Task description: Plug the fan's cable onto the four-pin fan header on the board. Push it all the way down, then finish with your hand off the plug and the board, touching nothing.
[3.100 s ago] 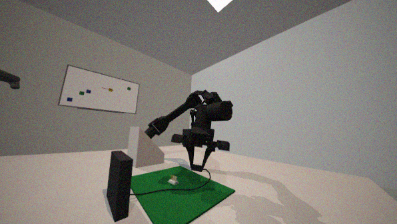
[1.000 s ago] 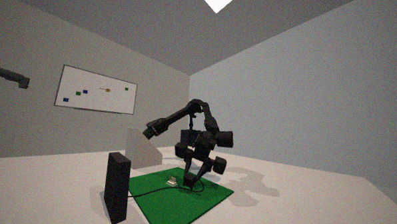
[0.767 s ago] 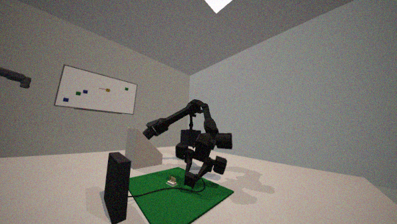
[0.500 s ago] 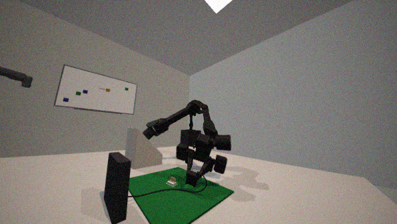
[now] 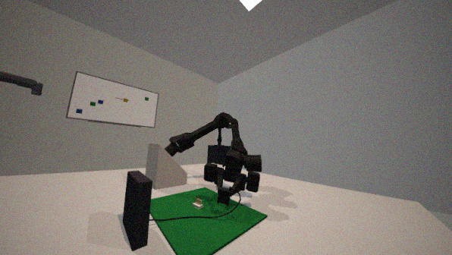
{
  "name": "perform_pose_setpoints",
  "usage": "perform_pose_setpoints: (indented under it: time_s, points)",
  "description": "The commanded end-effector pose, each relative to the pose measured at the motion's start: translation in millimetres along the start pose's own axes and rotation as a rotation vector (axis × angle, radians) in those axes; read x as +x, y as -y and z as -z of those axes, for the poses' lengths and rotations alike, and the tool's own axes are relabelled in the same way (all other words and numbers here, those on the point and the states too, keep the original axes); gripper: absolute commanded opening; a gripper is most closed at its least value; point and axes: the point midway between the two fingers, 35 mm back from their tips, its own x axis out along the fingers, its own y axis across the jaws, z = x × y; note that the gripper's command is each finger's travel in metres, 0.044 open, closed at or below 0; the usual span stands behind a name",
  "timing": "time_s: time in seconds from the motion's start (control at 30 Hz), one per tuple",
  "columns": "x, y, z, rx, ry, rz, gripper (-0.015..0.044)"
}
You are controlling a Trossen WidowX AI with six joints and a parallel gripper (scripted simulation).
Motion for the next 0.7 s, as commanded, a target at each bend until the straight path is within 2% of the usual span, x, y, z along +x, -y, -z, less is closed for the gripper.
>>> perform_pose_setpoints:
  time_s: [0.0, 0.37, 0.67]
  points:
    - [-6.1, -0.6, -2.2, 0.031, 0.055, -0.026, 0.0000]
    - [-19.7, -2.1, -4.6, 0.094, 0.163, -0.086, 0.0000]
    - [-19.4, -1.7, -7.2, 0.080, 0.146, -0.079, 0.0000]
